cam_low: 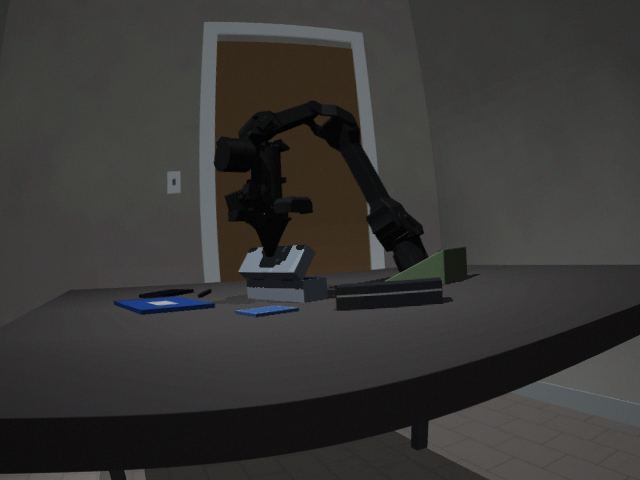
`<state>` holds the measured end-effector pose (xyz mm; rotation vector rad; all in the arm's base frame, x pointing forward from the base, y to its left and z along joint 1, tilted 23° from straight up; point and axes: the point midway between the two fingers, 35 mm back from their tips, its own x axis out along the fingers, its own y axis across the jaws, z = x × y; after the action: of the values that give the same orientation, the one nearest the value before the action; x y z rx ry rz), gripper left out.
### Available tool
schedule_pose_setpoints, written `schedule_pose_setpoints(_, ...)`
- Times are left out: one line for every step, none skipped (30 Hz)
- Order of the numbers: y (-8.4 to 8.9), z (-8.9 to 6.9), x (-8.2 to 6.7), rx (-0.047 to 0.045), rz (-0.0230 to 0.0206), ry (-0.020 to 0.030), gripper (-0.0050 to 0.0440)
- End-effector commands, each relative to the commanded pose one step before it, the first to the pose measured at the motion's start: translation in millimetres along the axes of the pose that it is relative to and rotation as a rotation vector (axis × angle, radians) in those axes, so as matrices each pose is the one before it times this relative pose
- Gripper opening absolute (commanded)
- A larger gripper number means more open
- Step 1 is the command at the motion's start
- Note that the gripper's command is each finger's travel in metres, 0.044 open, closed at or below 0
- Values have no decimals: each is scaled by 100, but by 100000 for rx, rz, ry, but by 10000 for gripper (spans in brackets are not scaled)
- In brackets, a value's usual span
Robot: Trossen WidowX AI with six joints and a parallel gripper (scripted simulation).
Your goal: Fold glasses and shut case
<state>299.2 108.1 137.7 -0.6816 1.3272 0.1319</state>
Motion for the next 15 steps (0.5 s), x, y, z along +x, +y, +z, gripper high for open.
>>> schedule_pose_setpoints(-116, -639, 206, -146, -274, 918, 0)
schedule_pose_setpoints(0, -91, 29, 0, 0, 0, 0)
schedule_pose_setpoints(0, -94, 31, 0, 0, 0, 0)
schedule_pose_setpoints(0, -91, 32, 0, 0, 0, 0)
schedule_pose_setpoints(0, -87, 33, 0, 0, 0, 0)
schedule_pose_setpoints(0, -86, 34, 0, 0, 0, 0)
schedule_pose_setpoints(0, -91, 39, 0, 0, 0, 0)
schedule_pose_setpoints(0, -100, 45, 0, 0, 0, 0)
schedule_pose_setpoints(0, -109, 53, 0, 0, 0, 0)
schedule_pose_setpoints(0, 4, -18, 0, 0, 0, 0)
schedule_pose_setpoints(0, -13, -29, 0, 0, 0, 0)
schedule_pose_setpoints(0, -28, -10, 0, 0, 0, 0)
schedule_pose_setpoints(0, -36, 2, 0, 0, 0, 0)
schedule_pose_setpoints(0, -4, -26, 0, 0, 0, 0)
schedule_pose_setpoints(0, -21, 9, 0, 0, 0, 0)
